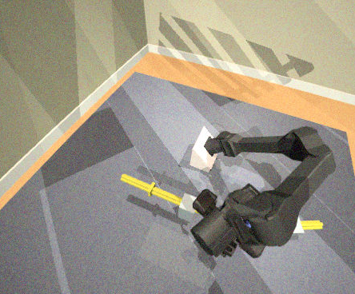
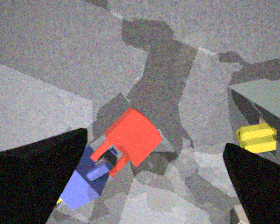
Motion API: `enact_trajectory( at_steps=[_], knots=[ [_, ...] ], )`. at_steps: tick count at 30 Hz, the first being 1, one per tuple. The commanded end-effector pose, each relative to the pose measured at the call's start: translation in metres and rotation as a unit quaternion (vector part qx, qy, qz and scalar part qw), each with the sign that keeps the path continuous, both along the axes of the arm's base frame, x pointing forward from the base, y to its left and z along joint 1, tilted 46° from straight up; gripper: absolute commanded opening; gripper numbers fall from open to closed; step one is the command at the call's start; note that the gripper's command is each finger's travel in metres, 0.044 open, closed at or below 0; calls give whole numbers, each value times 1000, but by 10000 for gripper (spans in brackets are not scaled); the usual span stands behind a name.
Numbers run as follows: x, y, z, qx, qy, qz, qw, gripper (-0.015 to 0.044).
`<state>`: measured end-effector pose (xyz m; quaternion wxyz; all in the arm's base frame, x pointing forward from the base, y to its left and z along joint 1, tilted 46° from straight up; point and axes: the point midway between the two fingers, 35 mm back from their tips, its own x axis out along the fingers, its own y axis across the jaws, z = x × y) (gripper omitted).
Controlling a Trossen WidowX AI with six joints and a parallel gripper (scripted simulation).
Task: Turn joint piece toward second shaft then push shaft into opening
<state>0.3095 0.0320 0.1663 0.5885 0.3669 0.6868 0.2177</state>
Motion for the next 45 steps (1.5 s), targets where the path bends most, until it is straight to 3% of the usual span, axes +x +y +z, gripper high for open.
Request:
enact_trajectory(
  at_steps=[1, 20, 33, 45],
  knots=[
    [0, 8, -10, 12, 58, -27, 998, 440],
    [0, 38, -44, 31, 325, -161, 931, 440],
    [0, 51, -57, 31, 328, -162, 930, 440],
    [-17, 69, -39, 31, 328, -162, 930, 440]
  ],
)
